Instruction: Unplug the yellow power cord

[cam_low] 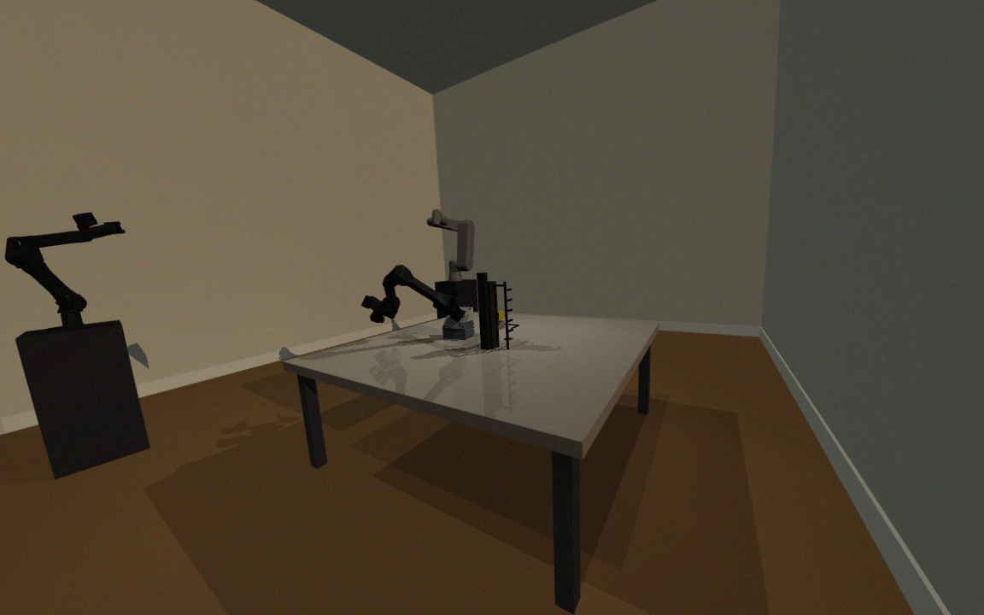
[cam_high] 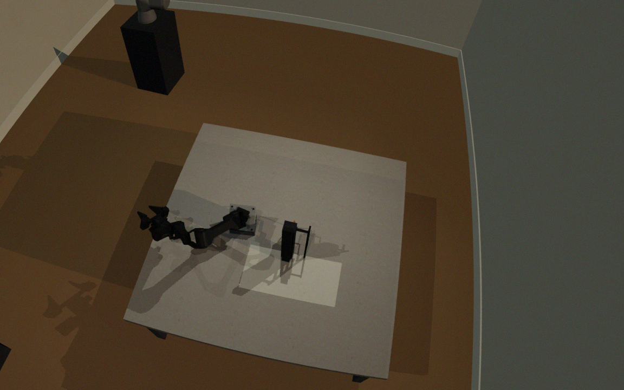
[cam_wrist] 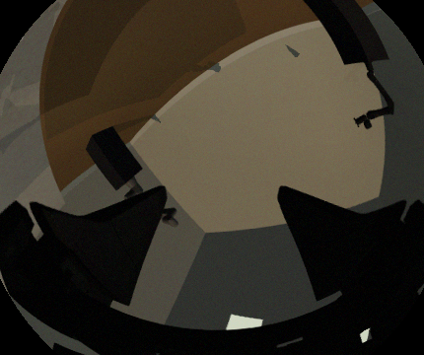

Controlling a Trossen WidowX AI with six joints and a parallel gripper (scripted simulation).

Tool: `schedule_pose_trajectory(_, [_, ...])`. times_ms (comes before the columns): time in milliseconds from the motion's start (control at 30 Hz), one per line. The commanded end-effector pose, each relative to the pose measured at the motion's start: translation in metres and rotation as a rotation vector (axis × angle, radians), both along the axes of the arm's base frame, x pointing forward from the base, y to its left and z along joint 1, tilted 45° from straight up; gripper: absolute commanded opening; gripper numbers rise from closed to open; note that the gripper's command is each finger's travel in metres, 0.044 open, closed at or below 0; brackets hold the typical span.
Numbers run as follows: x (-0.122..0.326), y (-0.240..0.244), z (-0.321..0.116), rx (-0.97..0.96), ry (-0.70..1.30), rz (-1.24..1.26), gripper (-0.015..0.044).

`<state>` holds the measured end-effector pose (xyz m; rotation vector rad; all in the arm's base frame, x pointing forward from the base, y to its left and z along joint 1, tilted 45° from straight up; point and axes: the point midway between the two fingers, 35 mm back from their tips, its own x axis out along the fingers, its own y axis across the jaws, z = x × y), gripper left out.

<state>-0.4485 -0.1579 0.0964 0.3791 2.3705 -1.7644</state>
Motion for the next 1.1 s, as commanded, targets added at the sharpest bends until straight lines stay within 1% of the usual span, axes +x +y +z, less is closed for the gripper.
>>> schedule_pose_trajectory(0, [0.000,-0.001,0.000,-0.002,0.000,0.001,0.0374])
schedule_pose_trajectory(100, [0.002,-0.010,0.005,-0.028,0.007,0.014,0.0295])
schedule_pose_trajectory(267, [0.011,-0.043,0.024,-0.125,0.028,0.063,0.0164])
schedule_pose_trajectory(633, [0.044,-0.117,0.070,-0.367,0.053,0.188,0.0160])
schedule_pose_trajectory(1067, [0.099,-0.186,0.122,-0.639,0.029,0.329,0.0160])
